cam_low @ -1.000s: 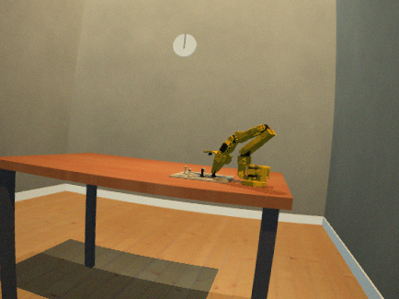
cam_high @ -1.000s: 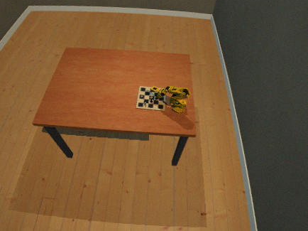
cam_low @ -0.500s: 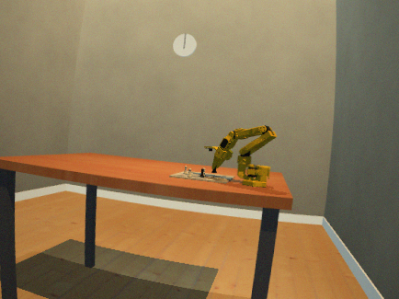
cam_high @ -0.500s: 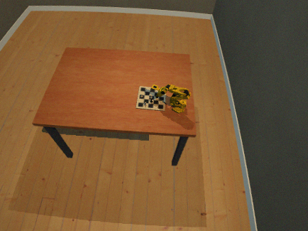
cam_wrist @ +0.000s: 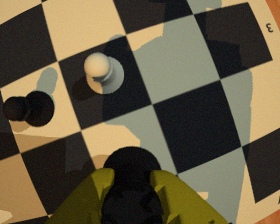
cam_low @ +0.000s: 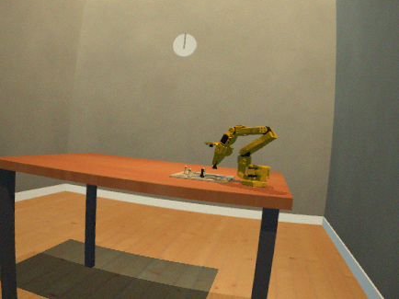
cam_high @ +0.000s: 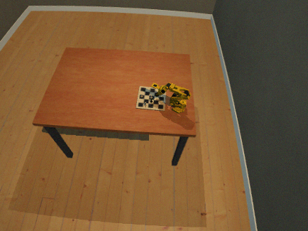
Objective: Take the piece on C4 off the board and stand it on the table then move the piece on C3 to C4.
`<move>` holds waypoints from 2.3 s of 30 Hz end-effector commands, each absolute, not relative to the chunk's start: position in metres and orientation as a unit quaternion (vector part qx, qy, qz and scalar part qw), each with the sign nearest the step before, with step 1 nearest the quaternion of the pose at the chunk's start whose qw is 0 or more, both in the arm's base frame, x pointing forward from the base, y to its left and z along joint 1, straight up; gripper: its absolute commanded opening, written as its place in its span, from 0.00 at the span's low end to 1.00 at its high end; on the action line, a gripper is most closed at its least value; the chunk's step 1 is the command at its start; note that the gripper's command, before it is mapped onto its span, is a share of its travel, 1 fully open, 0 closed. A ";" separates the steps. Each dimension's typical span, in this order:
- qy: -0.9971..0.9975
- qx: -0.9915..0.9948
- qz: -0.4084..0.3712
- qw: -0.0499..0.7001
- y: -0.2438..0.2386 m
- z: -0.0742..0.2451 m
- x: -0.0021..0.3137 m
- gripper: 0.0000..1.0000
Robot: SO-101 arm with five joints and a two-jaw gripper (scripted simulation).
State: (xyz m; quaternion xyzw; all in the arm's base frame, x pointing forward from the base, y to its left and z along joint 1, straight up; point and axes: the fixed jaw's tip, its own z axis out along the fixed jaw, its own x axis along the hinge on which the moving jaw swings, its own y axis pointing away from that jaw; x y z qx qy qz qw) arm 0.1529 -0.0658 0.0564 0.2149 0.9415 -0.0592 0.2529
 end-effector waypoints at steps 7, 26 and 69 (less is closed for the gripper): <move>0.939 0.214 -0.063 0.260 -0.067 0.063 0.153 0.00; 0.963 0.006 -0.005 0.269 0.003 0.063 0.192 0.00; 0.953 -0.138 0.037 0.269 0.075 0.062 0.232 0.00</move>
